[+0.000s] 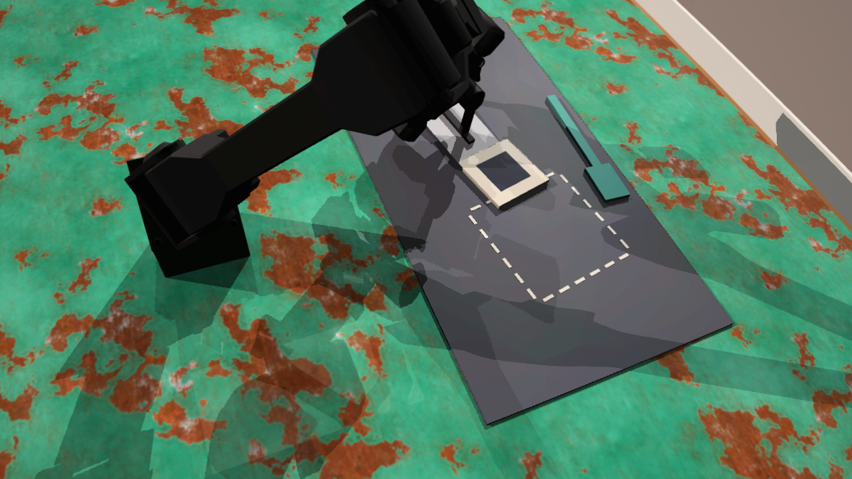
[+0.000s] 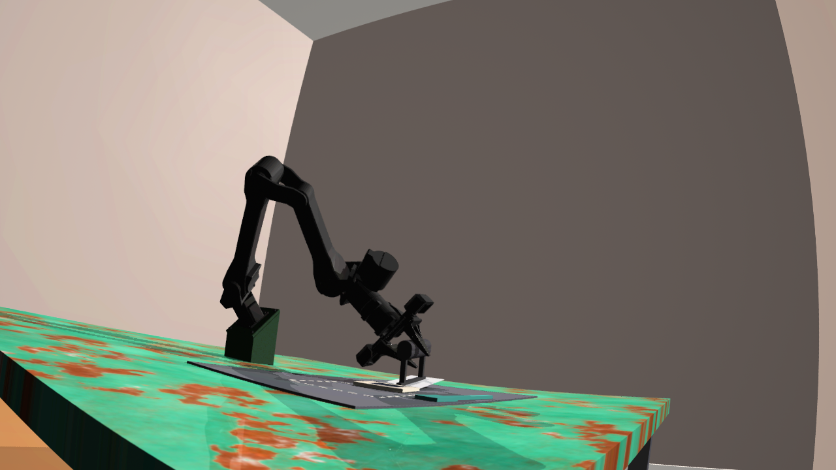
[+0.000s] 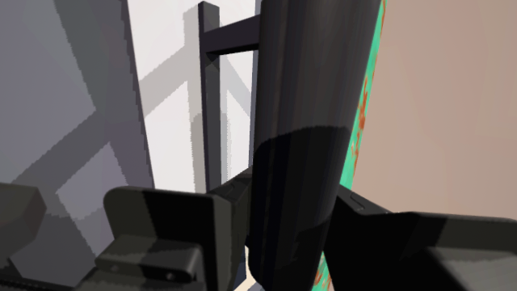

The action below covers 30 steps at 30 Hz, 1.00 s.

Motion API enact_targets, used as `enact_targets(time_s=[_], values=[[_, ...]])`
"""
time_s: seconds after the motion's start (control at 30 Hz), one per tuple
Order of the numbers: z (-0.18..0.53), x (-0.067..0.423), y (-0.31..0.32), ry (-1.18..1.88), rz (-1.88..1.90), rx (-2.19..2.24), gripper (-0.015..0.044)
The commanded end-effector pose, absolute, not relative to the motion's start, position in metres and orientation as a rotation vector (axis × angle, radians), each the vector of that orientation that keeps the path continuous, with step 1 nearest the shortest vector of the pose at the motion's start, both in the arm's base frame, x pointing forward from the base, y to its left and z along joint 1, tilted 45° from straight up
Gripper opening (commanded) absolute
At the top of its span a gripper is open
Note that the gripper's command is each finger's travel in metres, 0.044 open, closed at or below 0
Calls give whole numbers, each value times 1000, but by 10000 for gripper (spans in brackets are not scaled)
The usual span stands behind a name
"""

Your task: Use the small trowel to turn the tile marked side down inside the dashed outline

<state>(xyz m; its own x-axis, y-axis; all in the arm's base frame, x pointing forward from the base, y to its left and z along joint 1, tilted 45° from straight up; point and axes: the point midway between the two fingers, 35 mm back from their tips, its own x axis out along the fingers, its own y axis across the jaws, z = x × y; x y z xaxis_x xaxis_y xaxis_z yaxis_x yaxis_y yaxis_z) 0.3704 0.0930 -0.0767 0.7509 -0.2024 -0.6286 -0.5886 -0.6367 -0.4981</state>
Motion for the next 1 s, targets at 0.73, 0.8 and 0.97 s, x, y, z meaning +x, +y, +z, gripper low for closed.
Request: enact_targets(time_s=[0.73,0.8,0.97], values=[[-51,375,89,604,646,-2339,0],[-47,376,91,604,646,-2339,0],[-34,377,93,604,646,-2339,0]])
